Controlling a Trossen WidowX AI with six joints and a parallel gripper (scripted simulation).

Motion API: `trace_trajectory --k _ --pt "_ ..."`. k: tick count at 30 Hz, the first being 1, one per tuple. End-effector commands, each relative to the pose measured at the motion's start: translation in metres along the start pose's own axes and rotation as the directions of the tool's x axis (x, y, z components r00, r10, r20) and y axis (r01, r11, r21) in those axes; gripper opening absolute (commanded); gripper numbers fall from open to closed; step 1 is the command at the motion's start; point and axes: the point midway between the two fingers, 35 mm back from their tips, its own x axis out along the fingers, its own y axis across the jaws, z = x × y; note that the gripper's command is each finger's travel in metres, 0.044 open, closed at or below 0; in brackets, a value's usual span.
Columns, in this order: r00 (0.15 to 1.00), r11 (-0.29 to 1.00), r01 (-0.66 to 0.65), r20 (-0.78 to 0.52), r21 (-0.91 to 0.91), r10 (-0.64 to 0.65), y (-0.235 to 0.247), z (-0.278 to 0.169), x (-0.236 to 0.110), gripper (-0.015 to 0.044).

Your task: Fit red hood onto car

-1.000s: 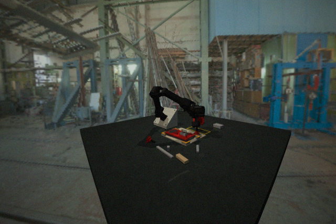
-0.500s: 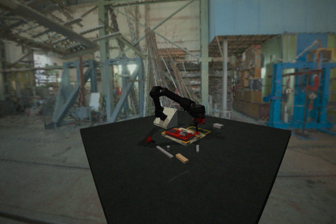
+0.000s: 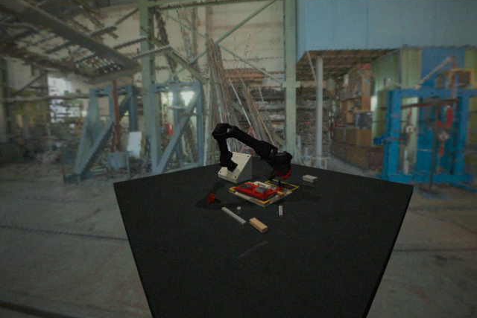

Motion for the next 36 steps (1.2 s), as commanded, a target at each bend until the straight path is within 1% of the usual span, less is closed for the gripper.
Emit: trace_trajectory --k 1,10,20,26,27,36 --pt "1.0 0.994 0.004 -0.001 0.112 -0.004 -0.004 0.001 0.002 0.0" --pt "1.0 0.917 0.005 -0.001 0.399 -0.005 -0.015 0.007 0.005 0.0" --pt "1.0 0.732 0.005 -0.001 0.682 -0.006 -0.031 0.017 0.01 0.0" --pt "1.0 0.794 -0.014 0.003 0.607 0.016 -0.015 0.012 0.005 0.0" --pt "1.0 0.797 -0.027 0.004 0.604 0.03 -0.006 0.009 0.004 0.0026" --pt "1.0 0.797 -0.027 0.004 0.604 0.03 -0.006 0.009 0.004 0.0263"
